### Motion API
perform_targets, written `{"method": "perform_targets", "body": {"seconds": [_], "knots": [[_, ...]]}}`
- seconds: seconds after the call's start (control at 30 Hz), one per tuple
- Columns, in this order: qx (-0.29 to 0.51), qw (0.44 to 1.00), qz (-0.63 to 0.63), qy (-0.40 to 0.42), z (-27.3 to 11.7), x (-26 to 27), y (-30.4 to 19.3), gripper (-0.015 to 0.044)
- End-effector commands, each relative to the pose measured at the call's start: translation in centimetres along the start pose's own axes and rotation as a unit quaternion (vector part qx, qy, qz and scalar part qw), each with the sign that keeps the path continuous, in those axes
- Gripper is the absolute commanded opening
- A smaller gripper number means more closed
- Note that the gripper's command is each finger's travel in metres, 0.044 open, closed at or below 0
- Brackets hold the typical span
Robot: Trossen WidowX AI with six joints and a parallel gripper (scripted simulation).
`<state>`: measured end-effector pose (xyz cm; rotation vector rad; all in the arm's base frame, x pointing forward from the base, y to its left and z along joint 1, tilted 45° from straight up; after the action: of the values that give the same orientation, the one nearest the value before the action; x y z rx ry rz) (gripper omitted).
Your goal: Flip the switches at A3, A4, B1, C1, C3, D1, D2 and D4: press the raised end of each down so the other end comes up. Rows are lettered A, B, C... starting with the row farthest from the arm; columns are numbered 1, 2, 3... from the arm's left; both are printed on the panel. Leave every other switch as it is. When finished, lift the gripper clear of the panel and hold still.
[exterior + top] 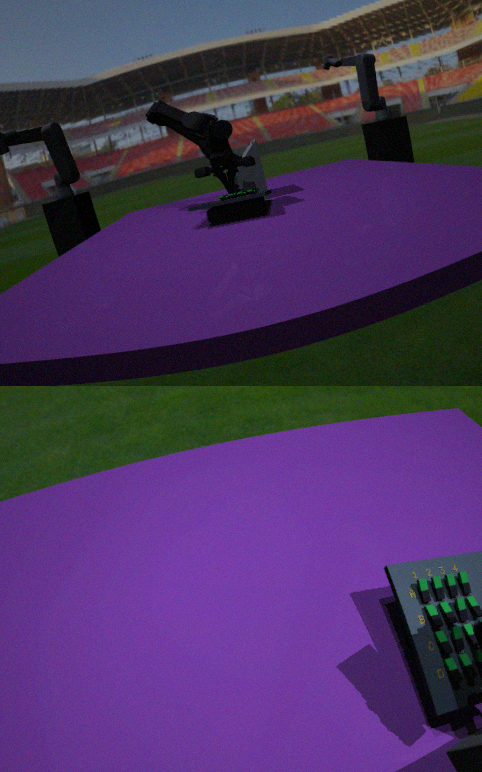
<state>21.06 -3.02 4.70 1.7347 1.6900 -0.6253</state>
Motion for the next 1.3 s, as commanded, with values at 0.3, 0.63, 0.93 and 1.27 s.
{"method": "perform_targets", "body": {"seconds": [0.3, 0.63, 0.93, 1.27], "knots": [[-0.001, 1.0, -0.002, -0.002, 0.2, 0.0, 0.0, 0.0], [-0.001, 1.0, -0.002, -0.002, 0.3, 0.0, 0.0, 0.0], [-0.002, 1.0, 0.0, 0.001, -0.5, 0.1, 0.1, 0.0], [-0.013, 1.0, -0.002, -0.003, -6.1, 0.2, -0.2, 0.0]]}}
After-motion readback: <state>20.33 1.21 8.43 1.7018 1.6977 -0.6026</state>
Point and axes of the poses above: the point midway between the two fingers, 35 mm back from their tips, its own z axis out along the fingers, its own x axis across the jaws, y = z × x, the point moved 6 cm from there along -z, back along the fingers, and after that the axes turned 10 degrees about -z, right-handed, at the moved point
